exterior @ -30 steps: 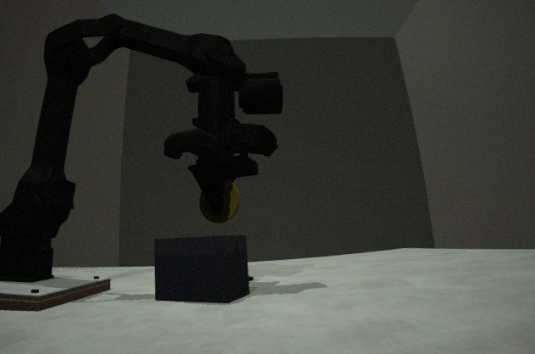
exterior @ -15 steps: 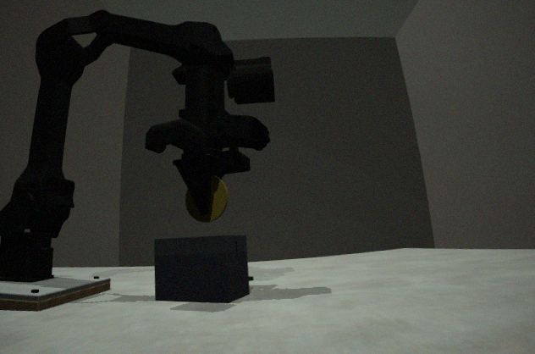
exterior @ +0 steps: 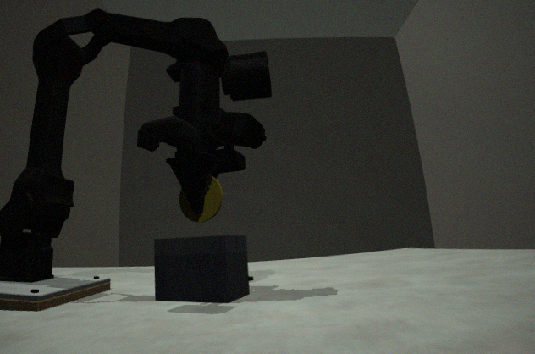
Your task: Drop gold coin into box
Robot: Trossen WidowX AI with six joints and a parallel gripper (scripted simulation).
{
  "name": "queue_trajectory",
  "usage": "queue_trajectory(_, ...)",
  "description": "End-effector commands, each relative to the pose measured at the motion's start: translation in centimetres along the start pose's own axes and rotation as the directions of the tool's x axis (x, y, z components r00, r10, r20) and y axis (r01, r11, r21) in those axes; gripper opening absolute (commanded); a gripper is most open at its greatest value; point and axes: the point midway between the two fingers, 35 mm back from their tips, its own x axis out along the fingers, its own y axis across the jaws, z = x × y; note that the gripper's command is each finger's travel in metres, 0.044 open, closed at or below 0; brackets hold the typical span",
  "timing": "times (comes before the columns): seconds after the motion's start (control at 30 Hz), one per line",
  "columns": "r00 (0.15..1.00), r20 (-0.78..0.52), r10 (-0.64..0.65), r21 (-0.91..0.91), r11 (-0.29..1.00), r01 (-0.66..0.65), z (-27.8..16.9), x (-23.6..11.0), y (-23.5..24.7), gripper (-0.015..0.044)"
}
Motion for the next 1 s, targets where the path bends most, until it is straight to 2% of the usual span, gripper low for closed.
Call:
queue_trajectory(0.0,1.0,0.0,0.0,0.001,1.0,0.0,0.0,0.0,0.0,0.0)
queue_trajectory(0.97,1.0,0.0,0.0,-0.004,1.0,0.0,-0.1,1.4,-0.1,0.0)
